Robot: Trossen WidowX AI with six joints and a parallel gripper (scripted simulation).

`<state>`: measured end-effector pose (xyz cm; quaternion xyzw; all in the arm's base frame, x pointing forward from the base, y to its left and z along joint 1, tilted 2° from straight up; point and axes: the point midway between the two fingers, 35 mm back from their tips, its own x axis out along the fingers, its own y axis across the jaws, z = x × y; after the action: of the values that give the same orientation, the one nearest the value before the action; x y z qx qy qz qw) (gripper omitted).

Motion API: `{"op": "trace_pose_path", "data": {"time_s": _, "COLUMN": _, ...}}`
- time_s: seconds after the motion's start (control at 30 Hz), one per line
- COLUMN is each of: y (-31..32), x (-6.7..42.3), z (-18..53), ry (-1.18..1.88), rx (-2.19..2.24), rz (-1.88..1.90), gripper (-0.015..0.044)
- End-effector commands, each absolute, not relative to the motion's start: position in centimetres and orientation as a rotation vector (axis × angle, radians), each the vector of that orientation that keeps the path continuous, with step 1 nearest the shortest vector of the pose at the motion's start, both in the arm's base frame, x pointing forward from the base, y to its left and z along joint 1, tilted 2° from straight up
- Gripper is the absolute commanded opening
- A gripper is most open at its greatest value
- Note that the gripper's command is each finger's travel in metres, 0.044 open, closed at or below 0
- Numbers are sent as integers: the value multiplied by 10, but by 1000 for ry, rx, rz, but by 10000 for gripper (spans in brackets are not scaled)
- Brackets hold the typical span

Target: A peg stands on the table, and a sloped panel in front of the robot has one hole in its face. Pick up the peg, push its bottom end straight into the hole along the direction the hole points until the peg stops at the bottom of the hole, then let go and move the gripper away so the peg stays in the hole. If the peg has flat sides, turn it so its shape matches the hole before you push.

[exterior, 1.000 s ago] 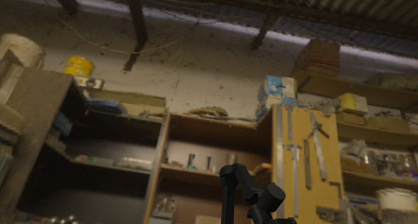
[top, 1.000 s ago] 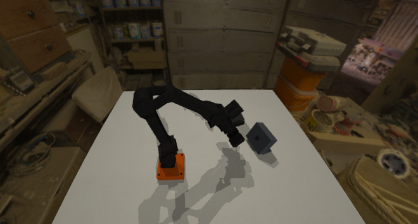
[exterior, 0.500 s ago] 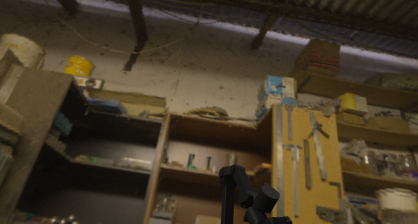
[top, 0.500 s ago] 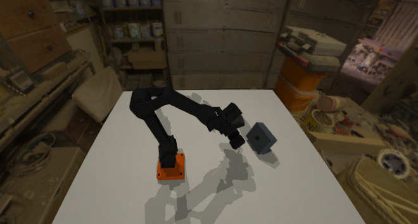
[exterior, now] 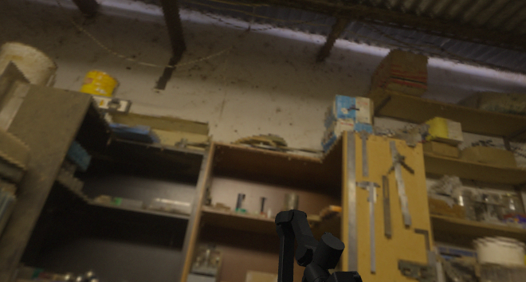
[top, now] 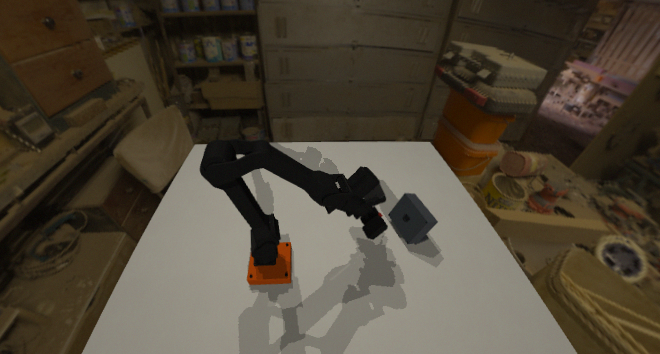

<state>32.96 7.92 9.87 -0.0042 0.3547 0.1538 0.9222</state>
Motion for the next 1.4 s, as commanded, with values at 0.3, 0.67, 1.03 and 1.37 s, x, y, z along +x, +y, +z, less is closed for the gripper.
{"op": "trace_pose_path", "data": {"time_s": 0.3, "y": 71, "x": 328, "z": 99, "ry": 657, "rx": -4, "rz": 308, "gripper": 0}}
{"op": "trace_pose_path", "data": {"time_s": 0.67, "y": 64, "x": 328, "z": 101, "ry": 595, "rx": 1, "rz": 295, "gripper": 0}}
{"op": "trace_pose_path", "data": {"time_s": 1.03, "y": 56, "x": 326, "z": 103, "ry": 532, "rx": 3, "rz": 282, "gripper": 0}}
{"op": "trace_pose_path", "data": {"time_s": 1.37, "y": 50, "x": 324, "z": 106, "ry": 476, "rx": 3, "rz": 270, "gripper": 0}}
